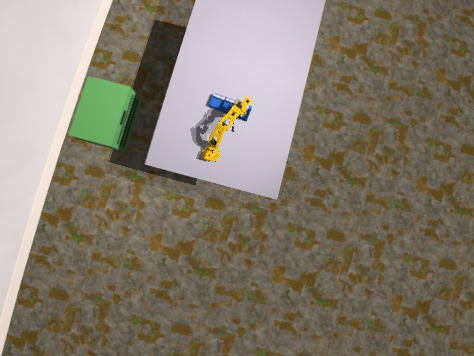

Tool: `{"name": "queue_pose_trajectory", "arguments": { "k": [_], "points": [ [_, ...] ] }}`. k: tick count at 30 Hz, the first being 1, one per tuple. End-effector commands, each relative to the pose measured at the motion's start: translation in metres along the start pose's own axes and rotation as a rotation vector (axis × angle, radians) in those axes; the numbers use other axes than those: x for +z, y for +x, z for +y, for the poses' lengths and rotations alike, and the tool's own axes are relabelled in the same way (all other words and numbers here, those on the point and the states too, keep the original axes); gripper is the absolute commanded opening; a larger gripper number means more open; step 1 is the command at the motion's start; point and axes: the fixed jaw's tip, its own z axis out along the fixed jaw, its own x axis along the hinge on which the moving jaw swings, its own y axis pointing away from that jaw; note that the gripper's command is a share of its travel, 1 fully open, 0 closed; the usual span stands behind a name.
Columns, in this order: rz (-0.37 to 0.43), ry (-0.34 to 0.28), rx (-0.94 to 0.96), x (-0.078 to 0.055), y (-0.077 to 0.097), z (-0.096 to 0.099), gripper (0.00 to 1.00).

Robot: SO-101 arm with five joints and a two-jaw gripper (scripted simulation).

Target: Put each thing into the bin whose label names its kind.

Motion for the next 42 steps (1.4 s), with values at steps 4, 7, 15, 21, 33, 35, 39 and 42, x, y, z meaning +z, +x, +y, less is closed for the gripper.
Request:
{"name": "queue_pose_trajectory", "arguments": {
  "k": [4,7,15,21,33,35,39,42],
  "points": [
    [-0.088,0.000,0.018,-0.0161,-0.0121,-0.0033,0.00],
    [-0.088,0.000,0.018,-0.0161,-0.0121,-0.0033,0.00],
    [-0.088,0.000,0.018,-0.0161,-0.0121,-0.0033,0.00],
    [-0.088,0.000,0.018,-0.0161,-0.0121,-0.0033,0.00],
    [-0.104,0.000,0.018,-0.0189,-0.0112,-0.0032,0.00],
    [-0.104,0.000,0.018,-0.0189,-0.0112,-0.0032,0.00],
    [-0.104,0.000,0.018,-0.0189,-0.0112,-0.0032,0.00],
    [-0.104,0.000,0.018,-0.0182,-0.0111,-0.0032,0.00]
  ]
}}
